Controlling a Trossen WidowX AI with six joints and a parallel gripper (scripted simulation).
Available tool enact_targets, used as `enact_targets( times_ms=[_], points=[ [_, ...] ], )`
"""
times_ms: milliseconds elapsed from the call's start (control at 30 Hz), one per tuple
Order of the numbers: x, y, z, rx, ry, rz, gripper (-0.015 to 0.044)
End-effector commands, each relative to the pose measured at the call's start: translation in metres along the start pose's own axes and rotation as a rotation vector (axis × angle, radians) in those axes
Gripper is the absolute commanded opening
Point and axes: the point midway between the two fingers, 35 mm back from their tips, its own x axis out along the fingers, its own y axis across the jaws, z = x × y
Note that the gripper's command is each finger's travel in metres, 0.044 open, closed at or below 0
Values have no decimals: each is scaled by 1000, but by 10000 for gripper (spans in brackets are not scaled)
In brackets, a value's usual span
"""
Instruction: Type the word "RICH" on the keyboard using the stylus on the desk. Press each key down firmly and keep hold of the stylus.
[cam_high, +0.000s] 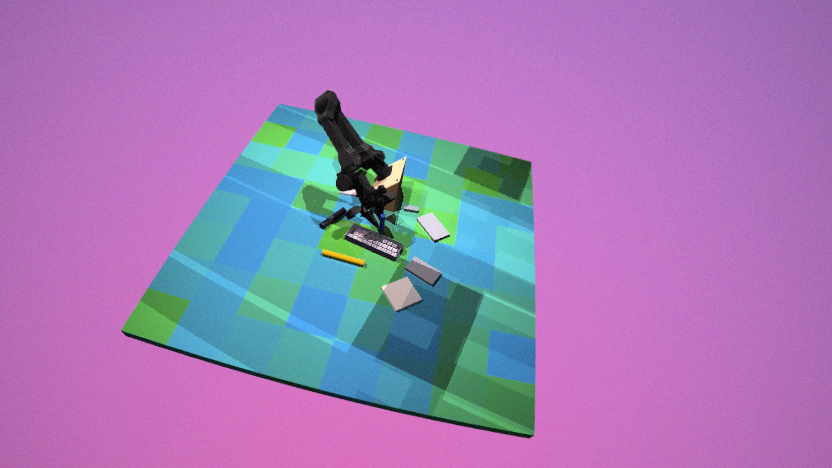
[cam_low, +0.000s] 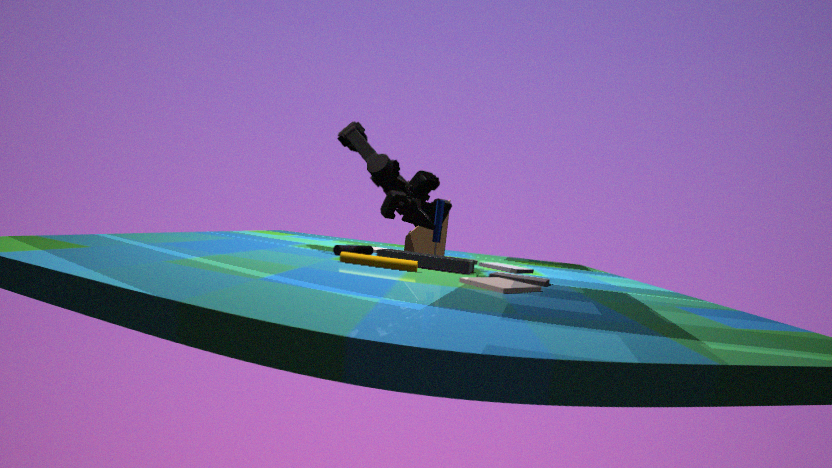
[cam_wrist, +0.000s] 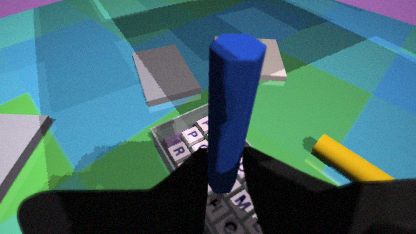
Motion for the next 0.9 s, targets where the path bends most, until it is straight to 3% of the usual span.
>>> enact_targets(
  times_ms=[0,867],
  points=[
    [2,3,-3,-2,0,10,81],
    [7,3,-12,-3,0,10,81]
  ],
)
